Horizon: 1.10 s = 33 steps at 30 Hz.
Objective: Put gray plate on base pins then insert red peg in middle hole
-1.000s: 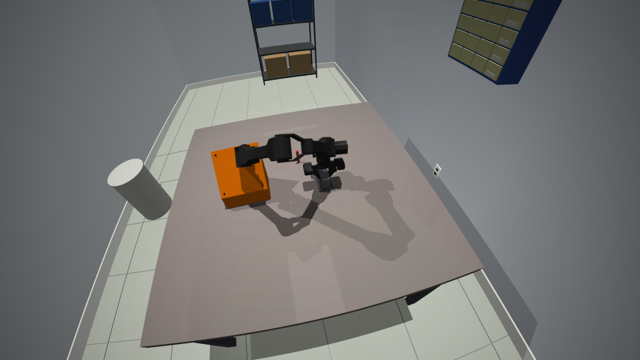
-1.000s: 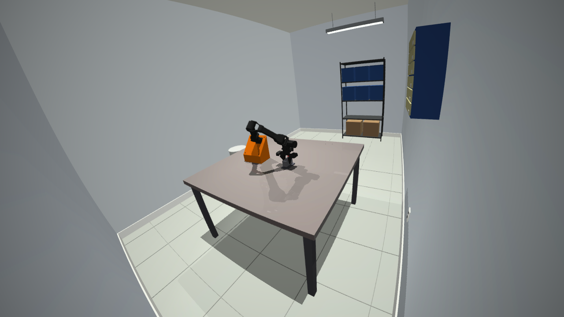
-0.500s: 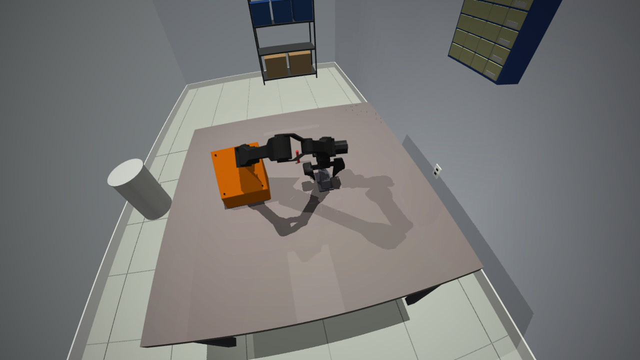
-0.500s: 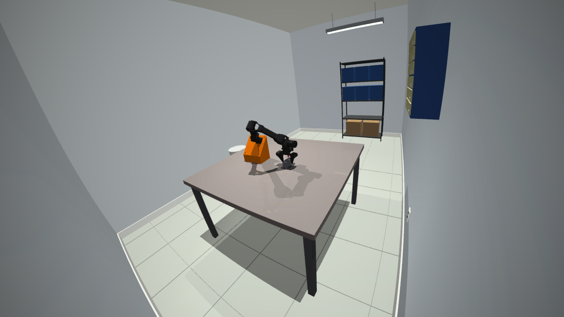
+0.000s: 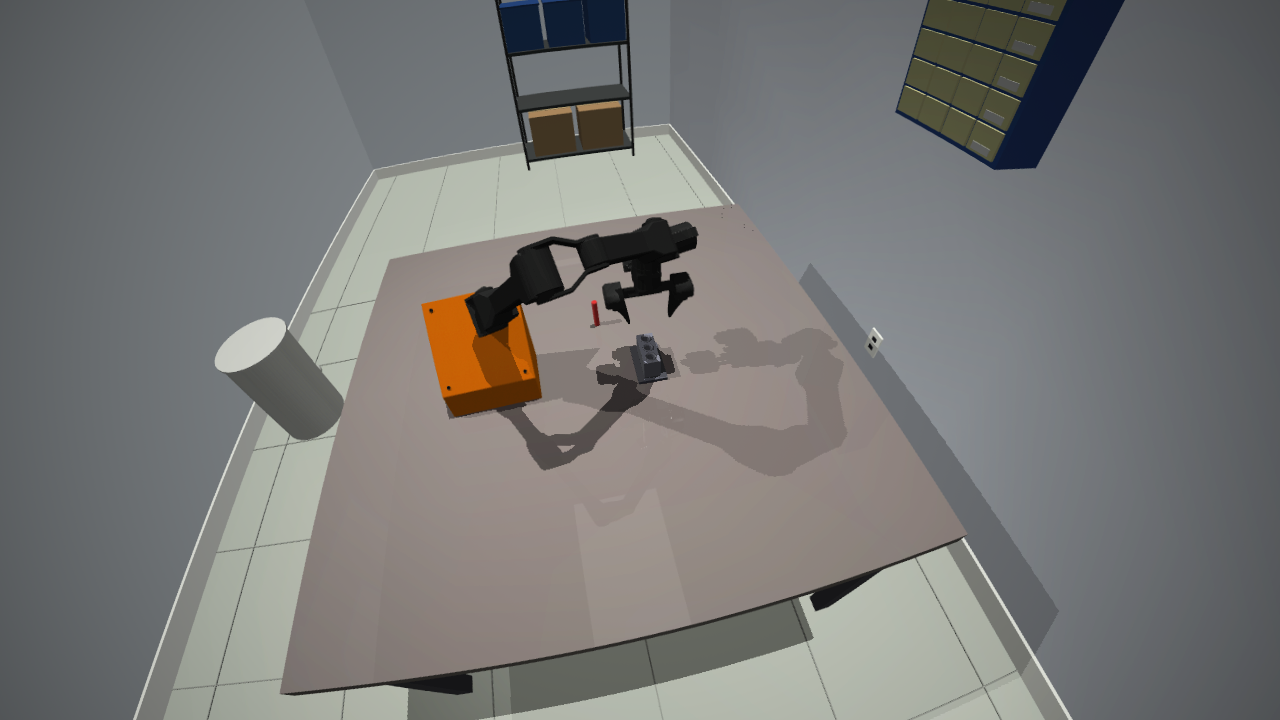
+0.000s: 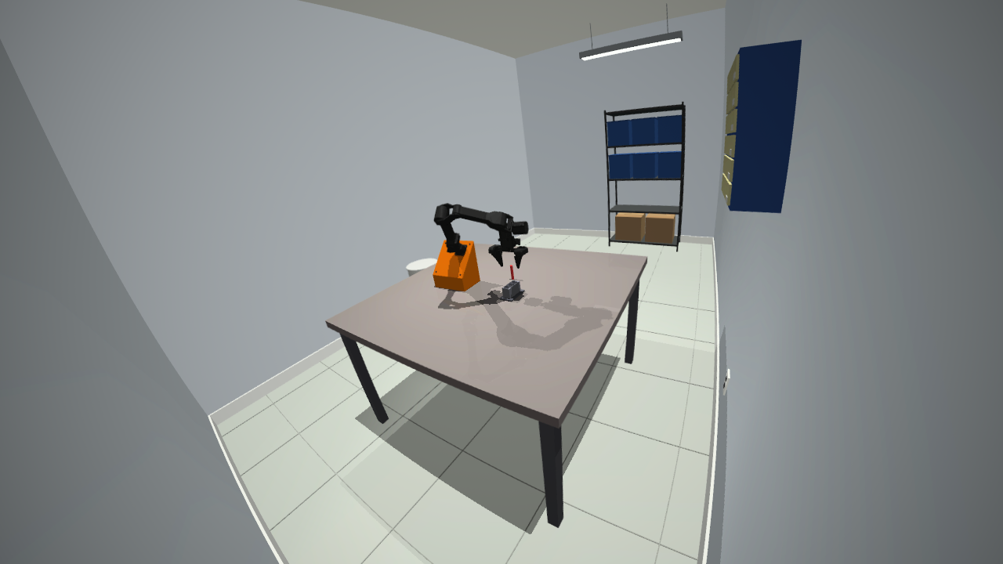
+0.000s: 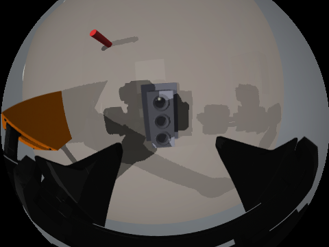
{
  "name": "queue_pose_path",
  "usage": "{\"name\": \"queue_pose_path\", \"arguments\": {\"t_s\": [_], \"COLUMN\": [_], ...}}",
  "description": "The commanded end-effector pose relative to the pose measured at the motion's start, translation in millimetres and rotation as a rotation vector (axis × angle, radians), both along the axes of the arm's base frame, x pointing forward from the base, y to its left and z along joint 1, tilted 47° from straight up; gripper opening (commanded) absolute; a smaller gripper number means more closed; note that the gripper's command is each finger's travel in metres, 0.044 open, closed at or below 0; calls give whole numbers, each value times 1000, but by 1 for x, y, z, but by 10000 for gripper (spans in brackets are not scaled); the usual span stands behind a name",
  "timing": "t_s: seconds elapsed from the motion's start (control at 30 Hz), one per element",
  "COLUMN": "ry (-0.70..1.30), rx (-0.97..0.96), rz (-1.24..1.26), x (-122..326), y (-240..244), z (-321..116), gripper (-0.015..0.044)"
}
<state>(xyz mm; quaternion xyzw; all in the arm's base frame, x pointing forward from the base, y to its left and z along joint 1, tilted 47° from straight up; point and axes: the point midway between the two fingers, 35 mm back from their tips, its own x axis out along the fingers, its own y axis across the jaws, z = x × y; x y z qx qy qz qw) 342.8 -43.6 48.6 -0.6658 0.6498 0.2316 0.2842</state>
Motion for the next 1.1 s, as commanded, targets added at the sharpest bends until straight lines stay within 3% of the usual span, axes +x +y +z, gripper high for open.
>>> {"name": "queue_pose_path", "arguments": {"t_s": [0.0, 0.7, 1.07], "ry": [-73, -1308, -1752], "rx": [11, 99, 108], "rz": [-82, -1255, -1656], "x": [-4, -60, -91], "y": [6, 89, 110], "z": [-6, -93, -121], "gripper": [440, 440, 440]}}
